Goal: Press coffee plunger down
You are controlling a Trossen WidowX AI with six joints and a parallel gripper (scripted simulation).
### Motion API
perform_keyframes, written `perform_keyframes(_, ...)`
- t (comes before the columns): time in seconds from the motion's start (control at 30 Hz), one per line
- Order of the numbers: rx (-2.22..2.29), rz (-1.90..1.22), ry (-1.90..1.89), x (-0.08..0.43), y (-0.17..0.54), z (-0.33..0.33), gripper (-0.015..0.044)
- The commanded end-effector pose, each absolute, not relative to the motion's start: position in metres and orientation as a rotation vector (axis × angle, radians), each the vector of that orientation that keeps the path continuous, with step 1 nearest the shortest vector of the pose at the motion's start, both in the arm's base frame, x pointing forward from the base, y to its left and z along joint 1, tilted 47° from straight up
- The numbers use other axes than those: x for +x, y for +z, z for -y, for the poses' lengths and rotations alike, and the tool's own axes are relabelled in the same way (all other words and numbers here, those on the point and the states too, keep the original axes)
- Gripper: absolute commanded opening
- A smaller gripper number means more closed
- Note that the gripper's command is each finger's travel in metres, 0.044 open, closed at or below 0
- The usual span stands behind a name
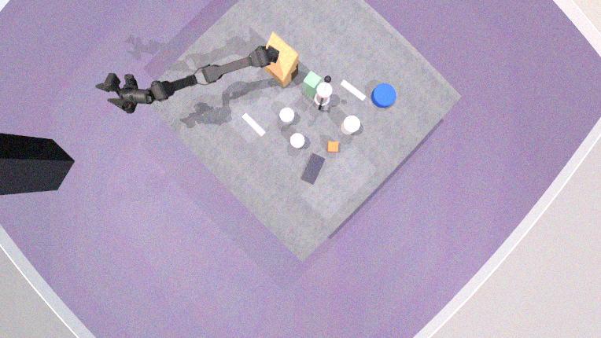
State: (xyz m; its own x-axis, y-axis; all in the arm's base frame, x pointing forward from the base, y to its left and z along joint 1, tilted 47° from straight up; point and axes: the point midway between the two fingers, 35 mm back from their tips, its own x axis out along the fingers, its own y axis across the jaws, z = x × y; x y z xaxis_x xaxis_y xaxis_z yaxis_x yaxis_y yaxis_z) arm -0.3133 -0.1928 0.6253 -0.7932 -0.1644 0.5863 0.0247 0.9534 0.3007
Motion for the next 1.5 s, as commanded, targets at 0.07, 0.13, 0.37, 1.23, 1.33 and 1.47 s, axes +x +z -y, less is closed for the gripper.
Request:
perform_keyframes(0.07, 0.102, 2.439, -0.364, -0.307, 0.631, 0.190, 0.0440)
perform_keyframes(0.13, 0.109, 2.408, -0.330, -0.296, 0.638, 0.185, 0.0440)
perform_keyframes(0.37, 0.127, 2.257, -0.158, -0.245, 0.673, 0.158, 0.0440)
perform_keyframes(1.23, 0.169, 1.169, 0.410, 0.081, 0.697, -0.067, 0.0440)
perform_keyframes(1.33, 0.168, 1.038, 0.431, 0.115, 0.679, -0.092, 0.0440)
perform_keyframes(1.47, 0.150, 0.839, 0.445, 0.163, 0.643, -0.128, 0.0440)
